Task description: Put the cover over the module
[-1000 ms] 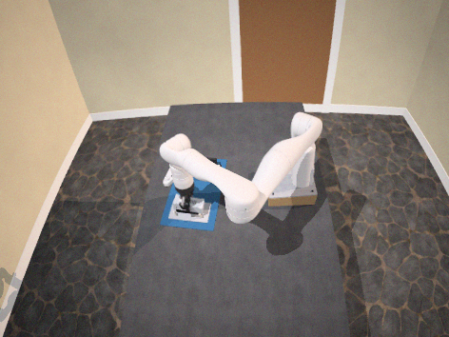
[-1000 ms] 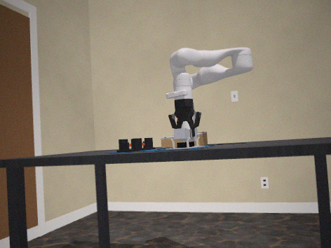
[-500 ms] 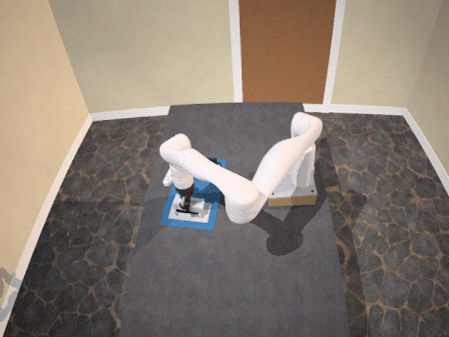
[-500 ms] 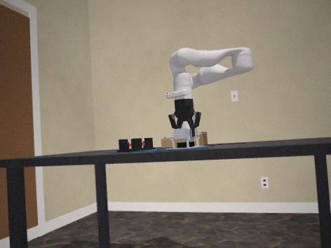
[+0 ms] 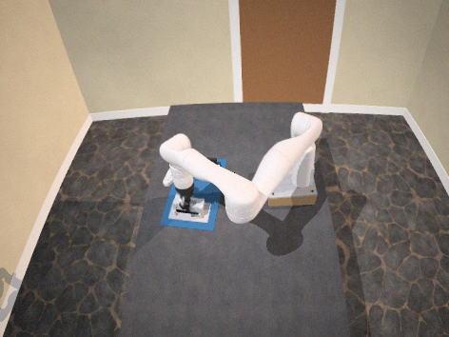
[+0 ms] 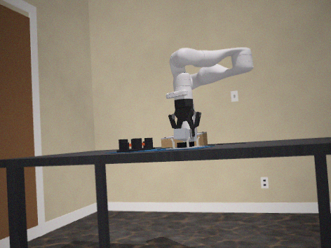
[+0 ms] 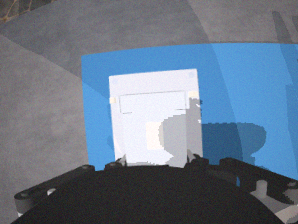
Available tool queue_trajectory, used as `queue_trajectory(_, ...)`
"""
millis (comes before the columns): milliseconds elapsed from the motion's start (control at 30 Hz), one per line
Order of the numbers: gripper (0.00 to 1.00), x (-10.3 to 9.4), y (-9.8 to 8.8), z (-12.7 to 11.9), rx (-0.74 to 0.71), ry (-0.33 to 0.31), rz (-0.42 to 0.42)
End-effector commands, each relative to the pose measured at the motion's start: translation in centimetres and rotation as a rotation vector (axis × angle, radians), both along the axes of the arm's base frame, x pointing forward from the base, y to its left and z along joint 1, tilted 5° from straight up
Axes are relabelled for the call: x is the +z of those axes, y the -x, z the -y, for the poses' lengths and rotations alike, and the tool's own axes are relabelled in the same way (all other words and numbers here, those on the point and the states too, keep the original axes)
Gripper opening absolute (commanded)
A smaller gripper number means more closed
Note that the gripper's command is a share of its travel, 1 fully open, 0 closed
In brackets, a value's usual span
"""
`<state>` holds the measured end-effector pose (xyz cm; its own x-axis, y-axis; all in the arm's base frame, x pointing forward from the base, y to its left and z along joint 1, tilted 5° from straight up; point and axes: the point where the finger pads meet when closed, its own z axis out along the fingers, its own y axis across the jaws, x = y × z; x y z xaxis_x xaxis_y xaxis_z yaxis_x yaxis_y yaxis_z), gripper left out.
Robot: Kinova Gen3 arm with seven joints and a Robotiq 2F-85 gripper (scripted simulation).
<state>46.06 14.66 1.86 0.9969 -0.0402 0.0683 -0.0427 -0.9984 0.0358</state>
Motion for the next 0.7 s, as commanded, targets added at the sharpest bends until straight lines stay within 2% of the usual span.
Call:
queue_trajectory(0, 0.0, 0.13, -0.08, -0.02, 0.002, -0.001, 0.002)
queue_trajectory(667, 0.0, 0.28, -0.17, -0.03, 0.004, -0.002, 0.004)
